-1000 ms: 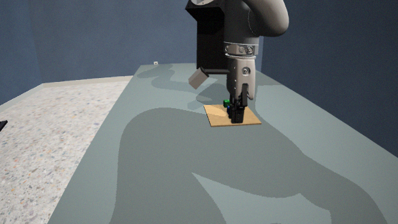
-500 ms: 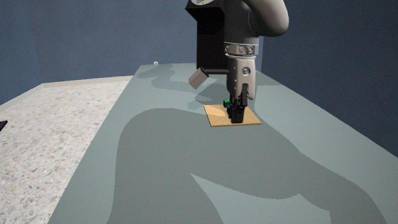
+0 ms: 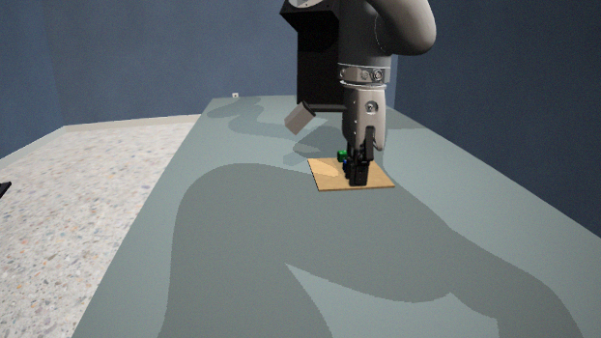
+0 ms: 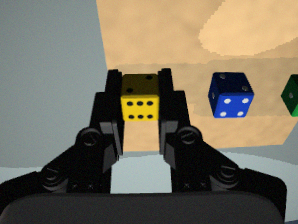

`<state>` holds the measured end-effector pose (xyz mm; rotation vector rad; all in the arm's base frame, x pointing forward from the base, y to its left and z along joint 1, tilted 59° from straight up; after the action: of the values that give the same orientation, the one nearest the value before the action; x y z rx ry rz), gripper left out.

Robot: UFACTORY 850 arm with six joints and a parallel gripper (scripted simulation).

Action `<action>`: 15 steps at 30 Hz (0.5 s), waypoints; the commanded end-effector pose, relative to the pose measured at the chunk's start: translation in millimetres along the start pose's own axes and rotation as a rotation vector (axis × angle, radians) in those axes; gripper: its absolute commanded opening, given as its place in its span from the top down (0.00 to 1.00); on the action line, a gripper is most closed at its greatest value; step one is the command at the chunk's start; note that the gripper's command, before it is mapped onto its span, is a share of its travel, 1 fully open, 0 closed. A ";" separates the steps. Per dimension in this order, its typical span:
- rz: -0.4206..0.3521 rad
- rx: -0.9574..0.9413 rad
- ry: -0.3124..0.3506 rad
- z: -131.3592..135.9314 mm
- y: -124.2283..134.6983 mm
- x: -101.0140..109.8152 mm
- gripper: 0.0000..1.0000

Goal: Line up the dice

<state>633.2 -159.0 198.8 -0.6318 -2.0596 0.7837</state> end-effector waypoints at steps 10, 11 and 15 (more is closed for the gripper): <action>0.000 0.000 -0.001 -0.5 0.0 0.4 0.68; 0.000 0.000 -0.001 -0.5 0.0 0.4 0.68; 0.000 0.000 -0.001 -0.5 0.0 0.4 0.64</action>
<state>633.2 -159.0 198.8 -0.6317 -2.0596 0.7837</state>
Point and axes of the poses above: the point where the finger pads meet when closed, its own x axis back along the fingers, its own z axis across the jaws, y = z × x, the point moved 7 cm from there along x, back along the fingers, and after that the axes turned 15 degrees about x, right-handed, at the moved point
